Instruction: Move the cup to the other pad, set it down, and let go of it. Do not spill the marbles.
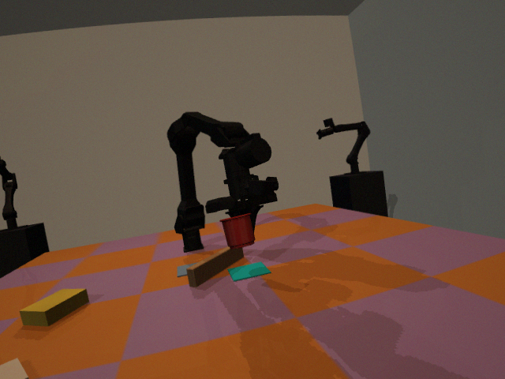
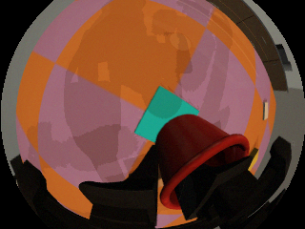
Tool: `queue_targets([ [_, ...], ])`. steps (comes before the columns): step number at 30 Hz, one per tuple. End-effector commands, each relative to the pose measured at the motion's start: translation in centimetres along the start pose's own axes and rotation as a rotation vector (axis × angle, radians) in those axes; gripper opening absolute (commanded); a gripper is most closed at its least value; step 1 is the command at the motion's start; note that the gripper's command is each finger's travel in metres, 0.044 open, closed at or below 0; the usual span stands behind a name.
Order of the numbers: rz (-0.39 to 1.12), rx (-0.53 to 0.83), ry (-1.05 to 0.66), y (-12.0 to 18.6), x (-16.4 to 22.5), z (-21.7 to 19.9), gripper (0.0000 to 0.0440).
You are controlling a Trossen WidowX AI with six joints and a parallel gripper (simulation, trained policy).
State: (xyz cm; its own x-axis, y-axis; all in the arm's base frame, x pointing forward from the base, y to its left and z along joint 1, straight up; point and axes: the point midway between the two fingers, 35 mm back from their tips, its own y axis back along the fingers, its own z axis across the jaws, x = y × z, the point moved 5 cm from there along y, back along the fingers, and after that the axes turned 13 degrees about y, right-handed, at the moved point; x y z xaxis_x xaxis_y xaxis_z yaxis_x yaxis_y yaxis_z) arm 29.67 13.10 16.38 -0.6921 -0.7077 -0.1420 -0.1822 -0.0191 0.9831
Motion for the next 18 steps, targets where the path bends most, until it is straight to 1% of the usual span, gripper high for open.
queue_targets([
  [1,-0.017,0.017,-0.003,-0.8,-0.9,0.4,0.0001],
  [9,-0.023,0.035,-0.014,-3.2,-1.1,0.6,0.0017],
  [18,-0.024,0.039,-0.027,-5.3,-0.5,0.5,0.006],
])
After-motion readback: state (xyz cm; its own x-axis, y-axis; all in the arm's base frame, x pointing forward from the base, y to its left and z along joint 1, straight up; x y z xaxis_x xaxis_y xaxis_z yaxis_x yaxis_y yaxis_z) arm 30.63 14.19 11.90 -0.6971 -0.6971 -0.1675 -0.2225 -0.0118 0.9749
